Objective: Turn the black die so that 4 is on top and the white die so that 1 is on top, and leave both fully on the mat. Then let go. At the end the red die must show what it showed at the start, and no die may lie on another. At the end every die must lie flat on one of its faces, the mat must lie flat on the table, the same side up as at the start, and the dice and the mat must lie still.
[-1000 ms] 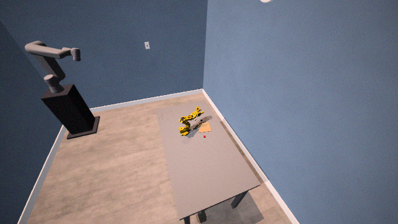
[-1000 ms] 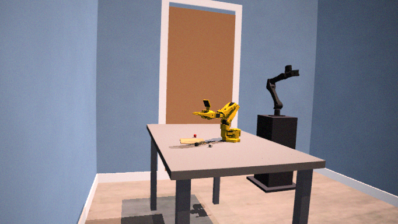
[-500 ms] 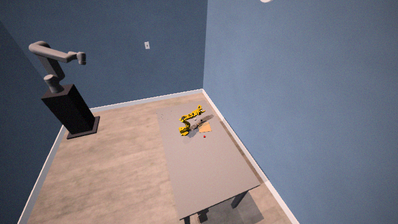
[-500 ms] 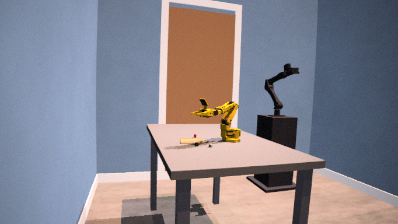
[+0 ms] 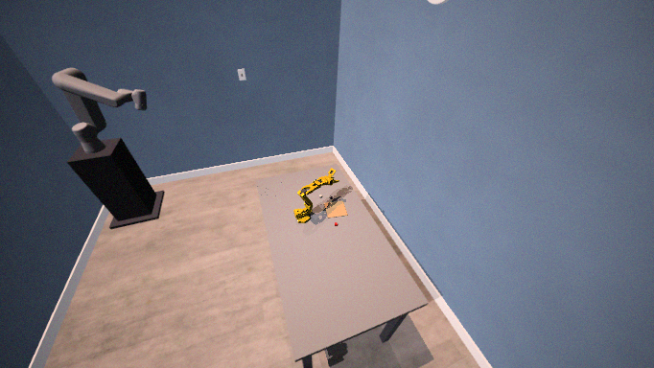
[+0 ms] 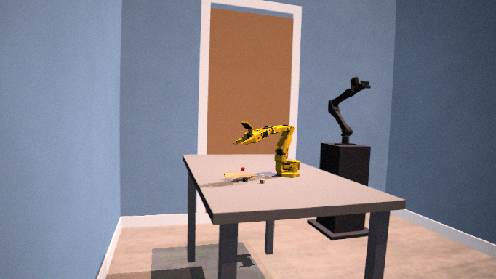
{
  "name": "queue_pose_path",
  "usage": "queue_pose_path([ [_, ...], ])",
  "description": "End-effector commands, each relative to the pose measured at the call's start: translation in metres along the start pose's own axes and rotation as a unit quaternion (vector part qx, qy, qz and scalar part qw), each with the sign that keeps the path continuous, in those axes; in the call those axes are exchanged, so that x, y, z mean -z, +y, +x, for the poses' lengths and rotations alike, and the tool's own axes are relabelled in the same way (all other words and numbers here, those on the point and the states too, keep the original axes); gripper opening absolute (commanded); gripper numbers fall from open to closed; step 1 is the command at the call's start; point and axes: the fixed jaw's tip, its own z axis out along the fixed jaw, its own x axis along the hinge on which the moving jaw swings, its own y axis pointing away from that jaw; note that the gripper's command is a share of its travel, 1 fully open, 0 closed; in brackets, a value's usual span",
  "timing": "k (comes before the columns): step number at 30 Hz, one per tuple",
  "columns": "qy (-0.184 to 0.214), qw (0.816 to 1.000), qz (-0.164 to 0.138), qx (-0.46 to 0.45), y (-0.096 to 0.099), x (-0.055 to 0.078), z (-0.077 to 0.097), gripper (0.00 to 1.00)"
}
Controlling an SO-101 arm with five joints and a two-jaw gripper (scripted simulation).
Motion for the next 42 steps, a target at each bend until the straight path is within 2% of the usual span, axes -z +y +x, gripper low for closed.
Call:
queue_pose_path([
  [1, 0.051, 0.999, -0.005, -0.004, 0.004, 0.000, -0.015, 0.25],
  [8, 0.150, 0.989, -0.006, -0.006, 0.006, 0.003, -0.012, 0.25],
  [10, 0.150, 0.989, -0.006, -0.006, 0.006, 0.003, -0.012, 0.25],
  [17, 0.233, 0.972, -0.006, -0.007, 0.008, 0.013, -0.006, 0.25],
  [23, 0.285, 0.959, -0.006, -0.007, 0.009, 0.022, -0.001, 0.25],
  [33, 0.322, 0.947, -0.005, -0.007, 0.009, 0.030, 0.003, 0.25],
  [42, 0.330, 0.944, -0.005, -0.007, 0.009, 0.032, 0.004, 0.25],
])
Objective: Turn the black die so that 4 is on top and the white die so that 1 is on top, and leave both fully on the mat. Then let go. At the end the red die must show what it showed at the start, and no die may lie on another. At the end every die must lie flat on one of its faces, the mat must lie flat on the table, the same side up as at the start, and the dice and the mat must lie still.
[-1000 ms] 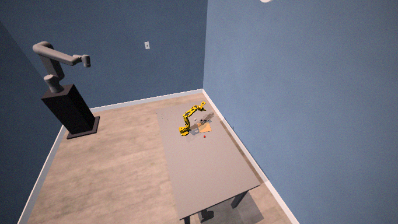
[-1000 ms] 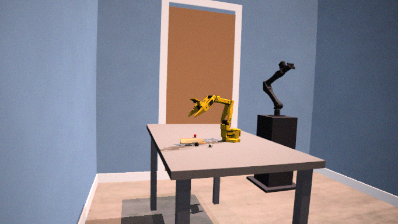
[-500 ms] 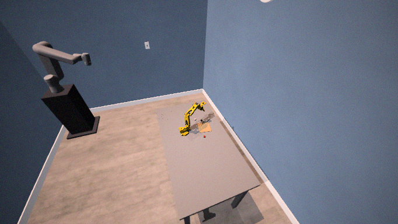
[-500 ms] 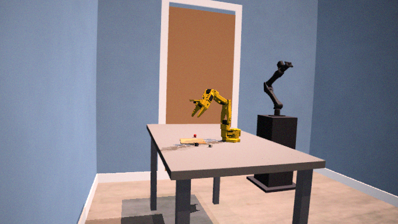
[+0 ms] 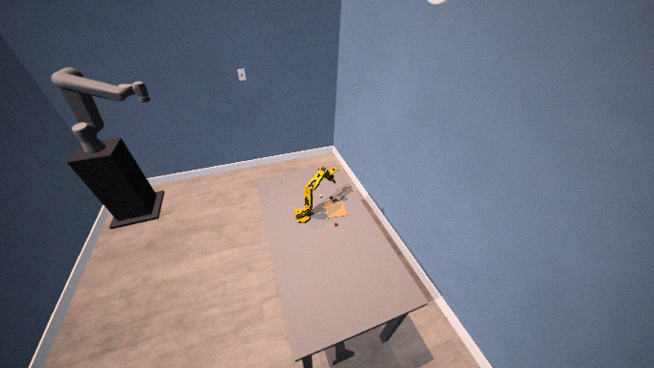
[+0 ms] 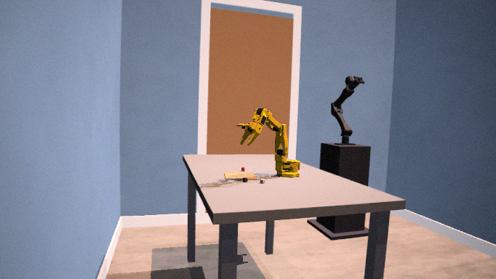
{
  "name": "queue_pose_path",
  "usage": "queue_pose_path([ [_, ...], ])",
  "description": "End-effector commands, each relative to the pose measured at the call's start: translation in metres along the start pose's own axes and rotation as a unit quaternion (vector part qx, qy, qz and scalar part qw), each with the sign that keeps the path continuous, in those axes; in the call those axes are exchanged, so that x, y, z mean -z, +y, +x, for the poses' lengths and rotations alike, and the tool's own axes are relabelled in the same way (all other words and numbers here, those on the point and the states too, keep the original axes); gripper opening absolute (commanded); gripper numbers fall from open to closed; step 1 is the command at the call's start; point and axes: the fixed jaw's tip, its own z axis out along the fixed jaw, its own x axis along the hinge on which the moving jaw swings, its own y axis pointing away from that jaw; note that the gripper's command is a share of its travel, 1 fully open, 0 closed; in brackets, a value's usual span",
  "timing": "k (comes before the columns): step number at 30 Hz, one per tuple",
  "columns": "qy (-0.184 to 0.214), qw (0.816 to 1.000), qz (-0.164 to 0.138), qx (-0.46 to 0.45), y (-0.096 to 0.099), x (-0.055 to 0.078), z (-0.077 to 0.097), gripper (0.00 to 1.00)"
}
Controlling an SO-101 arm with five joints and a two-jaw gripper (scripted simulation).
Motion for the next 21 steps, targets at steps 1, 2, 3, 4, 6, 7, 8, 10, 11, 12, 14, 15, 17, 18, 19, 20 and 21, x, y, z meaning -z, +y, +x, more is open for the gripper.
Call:
queue_pose_path([
  [1, -0.019, 1.000, -0.004, 0.000, 0.003, 0.008, -0.005, 0.25],
  [2, -0.019, 1.000, -0.004, 0.000, 0.003, 0.008, -0.005, 0.25],
  [3, -0.019, 1.000, -0.004, 0.000, 0.003, 0.008, -0.005, 0.25],
  [4, -0.018, 1.000, -0.004, 0.000, 0.003, 0.008, -0.005, 0.25],
  [6, -0.014, 1.000, -0.003, 0.000, 0.003, 0.006, -0.004, 0.25],
  [7, -0.010, 1.000, -0.003, 0.000, 0.003, 0.004, -0.004, 0.25],
  [8, -0.005, 1.000, -0.003, 0.000, 0.003, 0.001, -0.003, 0.25],
  [10, 0.011, 1.000, -0.002, 0.000, 0.003, -0.006, -0.001, 0.25],
  [11, 0.022, 1.000, -0.002, 0.000, 0.003, -0.010, 0.001, 0.25],
  [12, 0.033, 0.999, -0.001, 0.000, 0.002, -0.015, 0.003, 0.25],
  [14, 0.060, 0.998, 0.000, 0.000, 0.002, -0.027, 0.008, 0.25],
  [15, 0.075, 0.997, 0.001, 0.000, 0.002, -0.033, 0.011, 0.25],
  [17, 0.106, 0.994, 0.002, 0.000, 0.002, -0.046, 0.018, 0.25],
  [18, 0.106, 0.994, 0.002, 0.000, 0.002, -0.046, 0.018, 0.25],
  [19, 0.106, 0.994, 0.002, 0.000, 0.002, -0.046, 0.018, 0.25],
  [20, 0.121, 0.993, 0.003, 0.000, 0.002, -0.052, 0.022, 0.25],
  [21, 0.136, 0.991, 0.004, 0.001, 0.002, -0.058, 0.026, 0.25],
])
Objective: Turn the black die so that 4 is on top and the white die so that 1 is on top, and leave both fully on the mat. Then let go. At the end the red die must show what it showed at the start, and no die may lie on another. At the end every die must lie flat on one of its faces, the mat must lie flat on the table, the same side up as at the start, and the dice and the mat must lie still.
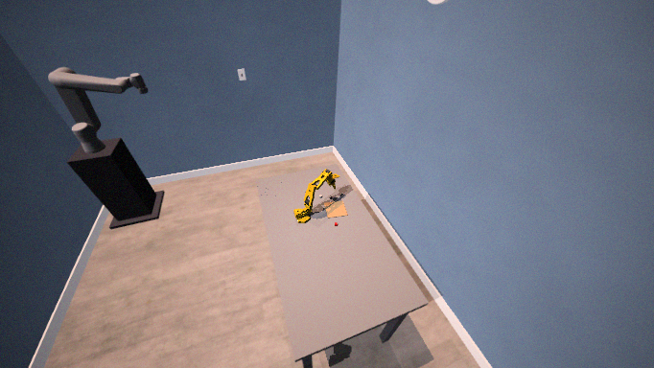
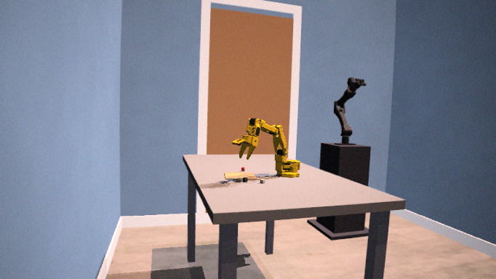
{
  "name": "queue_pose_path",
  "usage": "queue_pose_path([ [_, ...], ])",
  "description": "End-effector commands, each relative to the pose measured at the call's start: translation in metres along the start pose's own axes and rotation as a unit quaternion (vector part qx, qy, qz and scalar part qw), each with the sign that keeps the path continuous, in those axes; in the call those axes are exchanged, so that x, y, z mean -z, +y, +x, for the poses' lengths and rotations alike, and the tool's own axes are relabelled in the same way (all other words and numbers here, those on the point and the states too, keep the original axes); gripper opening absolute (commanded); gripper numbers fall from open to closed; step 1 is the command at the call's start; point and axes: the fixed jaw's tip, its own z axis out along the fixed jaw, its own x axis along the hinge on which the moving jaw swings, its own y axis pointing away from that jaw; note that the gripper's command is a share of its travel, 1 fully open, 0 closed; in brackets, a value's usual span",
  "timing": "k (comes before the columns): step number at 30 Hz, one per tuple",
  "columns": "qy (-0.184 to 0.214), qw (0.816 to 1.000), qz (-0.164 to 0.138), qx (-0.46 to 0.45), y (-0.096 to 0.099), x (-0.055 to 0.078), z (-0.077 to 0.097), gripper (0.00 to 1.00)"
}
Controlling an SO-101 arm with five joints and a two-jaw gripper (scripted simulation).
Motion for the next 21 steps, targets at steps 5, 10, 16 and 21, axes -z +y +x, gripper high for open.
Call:
queue_pose_path([
  [5, 0.072, 0.997, 0.002, 0.001, 0.002, -0.033, 0.011, 0.25],
  [10, 0.100, 0.995, 0.003, 0.001, 0.002, -0.044, 0.018, 0.25],
  [16, 0.093, 0.996, 0.004, -0.007, 0.002, -0.039, 0.015, 0.25],
  [21, 0.093, 0.996, 0.004, -0.007, 0.002, -0.039, 0.015, 0.25],
])
